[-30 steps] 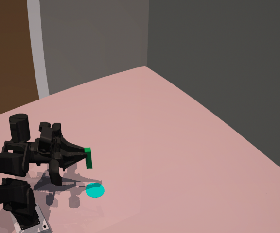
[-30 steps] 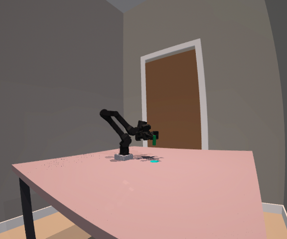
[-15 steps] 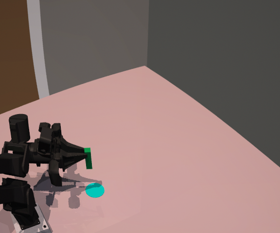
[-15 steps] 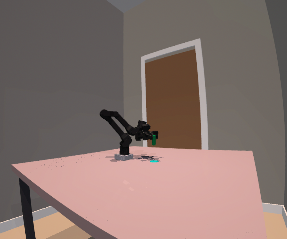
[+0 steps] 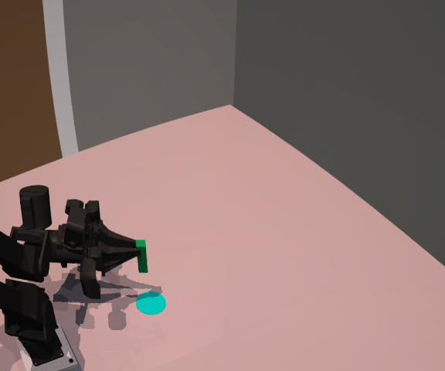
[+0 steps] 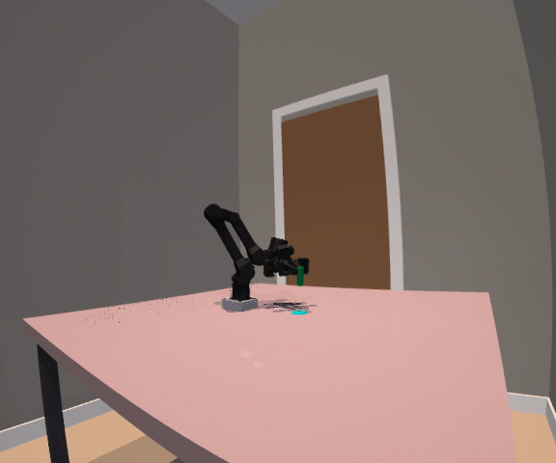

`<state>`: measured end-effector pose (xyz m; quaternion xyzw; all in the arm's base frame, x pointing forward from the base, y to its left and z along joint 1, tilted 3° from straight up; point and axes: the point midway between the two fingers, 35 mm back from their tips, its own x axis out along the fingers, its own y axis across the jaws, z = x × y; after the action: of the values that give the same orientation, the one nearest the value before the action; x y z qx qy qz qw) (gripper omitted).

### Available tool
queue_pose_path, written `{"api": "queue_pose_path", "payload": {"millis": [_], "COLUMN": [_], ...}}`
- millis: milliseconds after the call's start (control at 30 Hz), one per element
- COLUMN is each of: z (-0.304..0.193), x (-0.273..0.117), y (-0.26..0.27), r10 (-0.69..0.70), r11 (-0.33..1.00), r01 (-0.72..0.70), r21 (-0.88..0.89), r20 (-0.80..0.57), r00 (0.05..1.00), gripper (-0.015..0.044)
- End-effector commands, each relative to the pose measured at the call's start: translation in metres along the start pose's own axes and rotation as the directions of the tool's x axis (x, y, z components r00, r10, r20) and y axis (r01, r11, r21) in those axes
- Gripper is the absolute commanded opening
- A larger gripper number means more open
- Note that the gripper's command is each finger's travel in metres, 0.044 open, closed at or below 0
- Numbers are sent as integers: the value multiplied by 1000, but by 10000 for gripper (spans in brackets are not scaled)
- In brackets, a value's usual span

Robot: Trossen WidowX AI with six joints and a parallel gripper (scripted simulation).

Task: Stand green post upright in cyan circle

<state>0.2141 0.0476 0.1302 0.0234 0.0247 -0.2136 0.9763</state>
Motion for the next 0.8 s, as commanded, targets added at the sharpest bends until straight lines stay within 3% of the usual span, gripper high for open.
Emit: {"api": "queue_pose_path", "payload": {"millis": [0,767], "z": [-6,-38], "x": [1,4], "y": [1,3], "r10": [-8,-30], "r11": [1000,999], "r01": [8,30], "r21": [-7,-24], "r20": [-3,-16], "r00": [1000,999], "gripper": [23,23]}}
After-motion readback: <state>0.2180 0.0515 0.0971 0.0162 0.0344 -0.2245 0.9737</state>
